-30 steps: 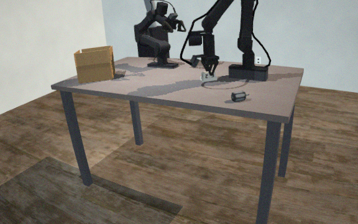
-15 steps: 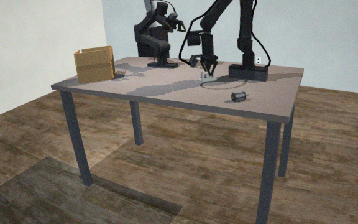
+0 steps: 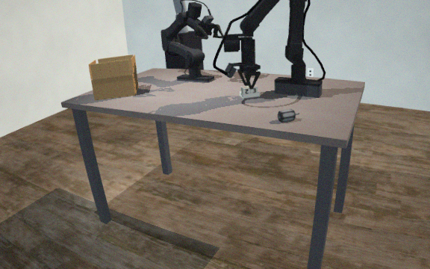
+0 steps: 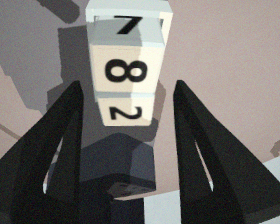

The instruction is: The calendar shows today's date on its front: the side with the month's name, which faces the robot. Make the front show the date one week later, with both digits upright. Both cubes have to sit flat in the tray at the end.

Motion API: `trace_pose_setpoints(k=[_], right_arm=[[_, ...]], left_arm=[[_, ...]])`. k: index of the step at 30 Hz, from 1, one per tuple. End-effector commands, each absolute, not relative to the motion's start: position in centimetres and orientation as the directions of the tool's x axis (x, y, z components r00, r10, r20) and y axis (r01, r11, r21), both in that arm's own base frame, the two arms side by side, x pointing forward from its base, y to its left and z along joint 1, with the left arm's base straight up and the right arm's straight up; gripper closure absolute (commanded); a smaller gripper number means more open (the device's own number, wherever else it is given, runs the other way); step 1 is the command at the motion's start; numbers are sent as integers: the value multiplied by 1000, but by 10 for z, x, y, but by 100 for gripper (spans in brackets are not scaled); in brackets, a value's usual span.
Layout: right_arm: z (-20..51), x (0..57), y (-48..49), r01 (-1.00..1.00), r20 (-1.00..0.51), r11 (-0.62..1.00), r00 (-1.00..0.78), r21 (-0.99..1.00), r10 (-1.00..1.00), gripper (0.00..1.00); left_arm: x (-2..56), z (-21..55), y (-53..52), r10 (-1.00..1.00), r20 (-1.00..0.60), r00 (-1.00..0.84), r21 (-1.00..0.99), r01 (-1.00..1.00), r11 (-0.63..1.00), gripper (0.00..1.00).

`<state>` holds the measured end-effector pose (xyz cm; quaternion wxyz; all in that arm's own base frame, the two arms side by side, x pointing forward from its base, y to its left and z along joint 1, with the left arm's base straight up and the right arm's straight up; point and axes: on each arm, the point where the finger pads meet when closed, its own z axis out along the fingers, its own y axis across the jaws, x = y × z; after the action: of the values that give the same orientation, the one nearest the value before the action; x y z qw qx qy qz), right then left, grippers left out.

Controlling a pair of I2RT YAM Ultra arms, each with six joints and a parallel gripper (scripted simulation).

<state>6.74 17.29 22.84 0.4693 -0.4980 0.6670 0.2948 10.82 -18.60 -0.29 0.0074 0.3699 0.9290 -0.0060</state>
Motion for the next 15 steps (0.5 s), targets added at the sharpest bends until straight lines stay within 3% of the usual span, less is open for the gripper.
trace_pose_setpoints(k=[1, 4, 5, 15], right_arm=[[232, 66, 169, -940, -921, 332, -63, -74, -384, 0], [232, 66, 169, -940, -921, 332, -63, -74, -384, 0], [232, 66, 169, -940, -921, 332, -63, -74, -384, 0], [232, 66, 169, -940, -921, 332, -63, -74, -384, 0]], left_arm=[[116, 15, -191, 687, -55, -724, -5, 688, 725, 45], [116, 21, -190, 687, -55, -724, -5, 688, 725, 45], [112, 22, -193, 686, -55, -726, -5, 687, 727, 36], [109, 74, -191, 685, -55, -726, -8, 686, 727, 36]])
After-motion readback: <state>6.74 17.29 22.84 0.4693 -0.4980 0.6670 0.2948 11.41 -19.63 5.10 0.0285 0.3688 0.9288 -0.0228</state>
